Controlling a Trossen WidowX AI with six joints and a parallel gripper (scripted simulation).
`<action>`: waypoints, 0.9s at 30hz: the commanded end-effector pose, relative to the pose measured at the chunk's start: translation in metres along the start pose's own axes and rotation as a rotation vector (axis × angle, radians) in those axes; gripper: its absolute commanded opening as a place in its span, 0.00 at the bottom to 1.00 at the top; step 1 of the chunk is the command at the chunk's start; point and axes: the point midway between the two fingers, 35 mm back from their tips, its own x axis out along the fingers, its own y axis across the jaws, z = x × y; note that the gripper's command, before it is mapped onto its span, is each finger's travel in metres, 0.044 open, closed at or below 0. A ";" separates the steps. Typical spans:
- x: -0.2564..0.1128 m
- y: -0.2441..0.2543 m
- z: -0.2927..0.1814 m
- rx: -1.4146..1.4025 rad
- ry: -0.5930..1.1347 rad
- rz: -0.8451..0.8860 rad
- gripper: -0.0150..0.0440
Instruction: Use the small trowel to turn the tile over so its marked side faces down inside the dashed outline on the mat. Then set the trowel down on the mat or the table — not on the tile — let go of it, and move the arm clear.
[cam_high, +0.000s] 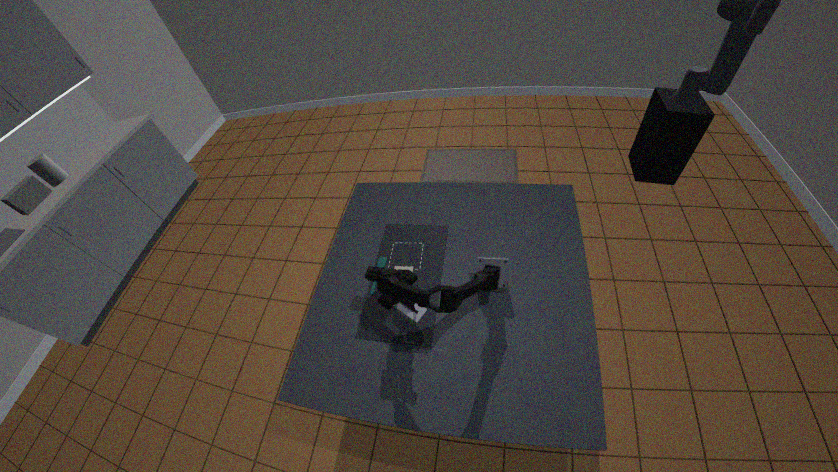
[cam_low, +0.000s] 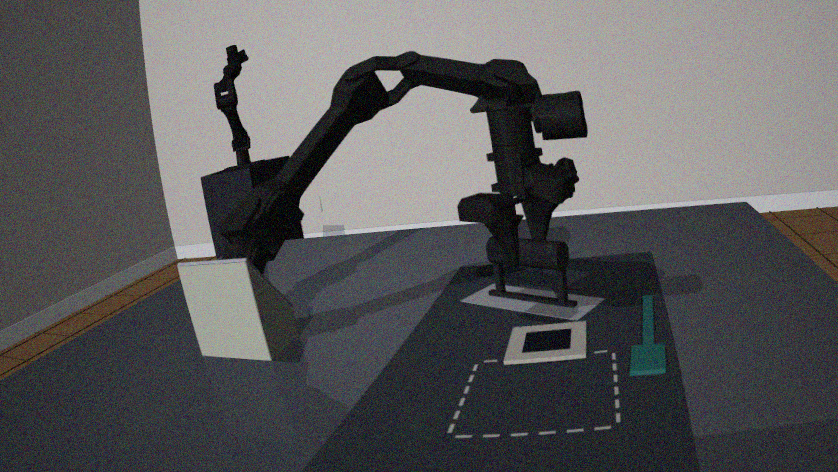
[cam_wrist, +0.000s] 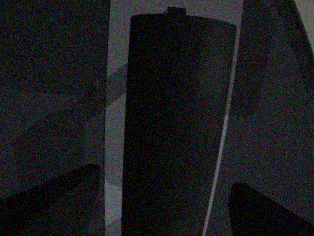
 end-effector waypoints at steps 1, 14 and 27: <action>0.000 0.000 0.000 0.005 0.001 -0.002 0.71; -0.003 0.000 0.000 0.007 0.001 -0.002 0.71; -0.042 0.000 0.000 0.023 0.000 -0.004 0.71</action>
